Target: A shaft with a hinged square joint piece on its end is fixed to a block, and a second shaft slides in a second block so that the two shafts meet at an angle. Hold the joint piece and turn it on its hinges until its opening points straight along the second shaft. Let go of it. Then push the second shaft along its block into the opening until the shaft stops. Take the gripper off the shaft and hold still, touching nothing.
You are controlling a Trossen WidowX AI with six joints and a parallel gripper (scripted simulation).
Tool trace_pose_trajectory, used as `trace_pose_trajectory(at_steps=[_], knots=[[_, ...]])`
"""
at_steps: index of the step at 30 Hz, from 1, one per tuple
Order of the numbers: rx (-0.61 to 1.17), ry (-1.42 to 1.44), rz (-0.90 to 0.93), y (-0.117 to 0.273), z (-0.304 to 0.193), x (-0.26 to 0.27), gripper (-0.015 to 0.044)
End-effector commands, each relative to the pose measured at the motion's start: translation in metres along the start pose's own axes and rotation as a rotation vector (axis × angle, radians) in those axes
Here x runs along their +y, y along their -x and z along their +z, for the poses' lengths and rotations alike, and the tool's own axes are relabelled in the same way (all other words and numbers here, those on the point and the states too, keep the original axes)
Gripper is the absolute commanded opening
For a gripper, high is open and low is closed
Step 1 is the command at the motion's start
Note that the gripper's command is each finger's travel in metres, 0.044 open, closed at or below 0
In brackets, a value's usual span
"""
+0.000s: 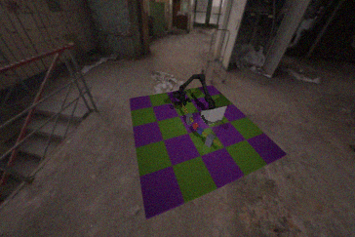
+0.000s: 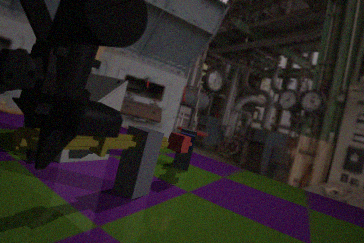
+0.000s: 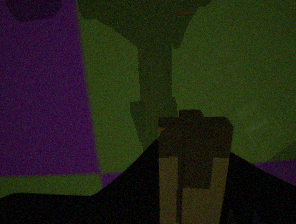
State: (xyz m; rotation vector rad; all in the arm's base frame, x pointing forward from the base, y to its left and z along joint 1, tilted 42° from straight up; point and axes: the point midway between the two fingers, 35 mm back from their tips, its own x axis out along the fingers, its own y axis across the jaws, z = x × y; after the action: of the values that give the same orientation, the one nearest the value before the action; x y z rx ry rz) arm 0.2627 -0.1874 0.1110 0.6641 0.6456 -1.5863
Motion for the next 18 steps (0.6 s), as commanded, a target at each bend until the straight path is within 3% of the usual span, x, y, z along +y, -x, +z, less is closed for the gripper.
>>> trace_pose_trajectory(at_steps=[1,18], knots=[[0.000,0.000,0.000,0.0000,0.0000,0.0000,0.0067],[0.000,0.000,0.000,0.0000,0.0000,0.0000,0.0067]])
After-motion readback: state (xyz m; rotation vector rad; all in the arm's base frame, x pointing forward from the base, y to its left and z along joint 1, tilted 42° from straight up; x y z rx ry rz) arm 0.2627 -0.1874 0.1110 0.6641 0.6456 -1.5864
